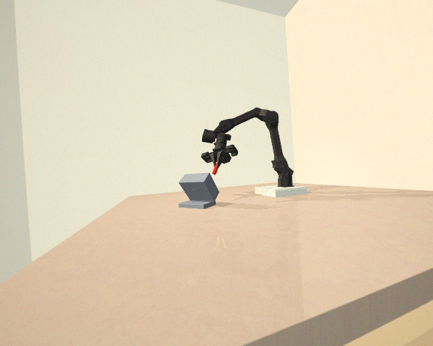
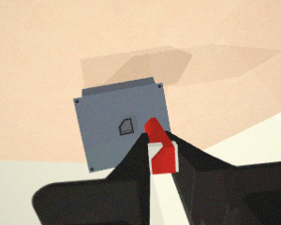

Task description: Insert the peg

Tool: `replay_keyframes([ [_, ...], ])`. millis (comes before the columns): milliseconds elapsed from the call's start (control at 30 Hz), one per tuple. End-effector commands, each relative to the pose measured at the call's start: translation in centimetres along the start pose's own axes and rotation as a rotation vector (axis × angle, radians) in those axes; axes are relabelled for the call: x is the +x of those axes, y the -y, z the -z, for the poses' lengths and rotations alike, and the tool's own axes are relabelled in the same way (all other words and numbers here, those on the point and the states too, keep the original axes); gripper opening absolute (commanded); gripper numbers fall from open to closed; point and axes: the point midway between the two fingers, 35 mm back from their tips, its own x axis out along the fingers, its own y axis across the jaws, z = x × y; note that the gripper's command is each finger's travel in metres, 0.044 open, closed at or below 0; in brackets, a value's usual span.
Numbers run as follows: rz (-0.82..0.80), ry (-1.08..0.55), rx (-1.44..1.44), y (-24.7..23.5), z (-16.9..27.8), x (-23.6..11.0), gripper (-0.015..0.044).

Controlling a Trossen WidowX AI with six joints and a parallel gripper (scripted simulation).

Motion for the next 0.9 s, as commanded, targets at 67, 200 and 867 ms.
replay_keyframes([
  [67, -0.010, -0.032, 0.075, -0.6, -0.2, -0.6, 0.0000],
  [200, -0.013, -0.038, 0.092, -0.8, -0.2, -0.6, 0.0000],
  [867, -0.024, -0.077, 0.186, -2.2, 1.3, 2.5, 0.0000],
])
